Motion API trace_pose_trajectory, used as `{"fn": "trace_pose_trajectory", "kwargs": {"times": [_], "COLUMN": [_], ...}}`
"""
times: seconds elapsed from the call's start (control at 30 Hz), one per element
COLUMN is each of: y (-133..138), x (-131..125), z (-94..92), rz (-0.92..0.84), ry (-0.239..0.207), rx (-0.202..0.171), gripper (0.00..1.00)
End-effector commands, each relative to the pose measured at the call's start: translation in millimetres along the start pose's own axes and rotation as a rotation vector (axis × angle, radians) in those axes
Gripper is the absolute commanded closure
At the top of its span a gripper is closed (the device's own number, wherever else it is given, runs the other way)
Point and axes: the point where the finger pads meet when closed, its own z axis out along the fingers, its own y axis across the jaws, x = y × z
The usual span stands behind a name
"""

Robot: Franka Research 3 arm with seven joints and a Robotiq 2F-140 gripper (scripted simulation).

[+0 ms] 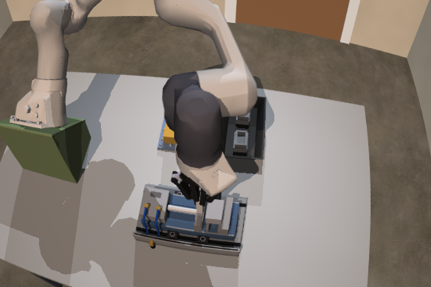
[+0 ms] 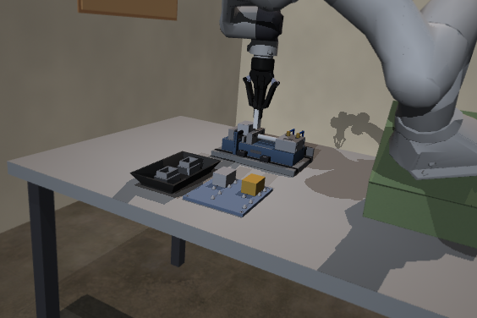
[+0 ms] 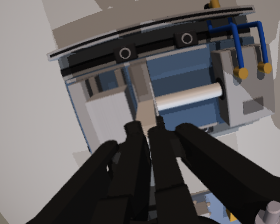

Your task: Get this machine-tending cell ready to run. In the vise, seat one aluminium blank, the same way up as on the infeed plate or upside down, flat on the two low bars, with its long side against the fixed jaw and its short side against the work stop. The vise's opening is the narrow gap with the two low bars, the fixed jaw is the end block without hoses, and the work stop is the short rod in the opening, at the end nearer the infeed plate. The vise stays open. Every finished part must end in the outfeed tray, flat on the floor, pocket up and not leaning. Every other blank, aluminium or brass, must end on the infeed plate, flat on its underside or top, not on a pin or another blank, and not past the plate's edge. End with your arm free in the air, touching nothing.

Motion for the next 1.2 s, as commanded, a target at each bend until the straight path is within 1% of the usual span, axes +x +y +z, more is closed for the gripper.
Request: {"fn": "trace_pose_trajectory", "kwargs": {"times": [0.0, 1.17], "y": [0.3, -7.0], "x": [0.5, 0.4], "z": [1.6, 1.6], "rz": [-0.003, -0.003], "ry": [0.0, 0.0], "rx": [0.001, 0.001], "gripper": [1.0, 1.0]}}
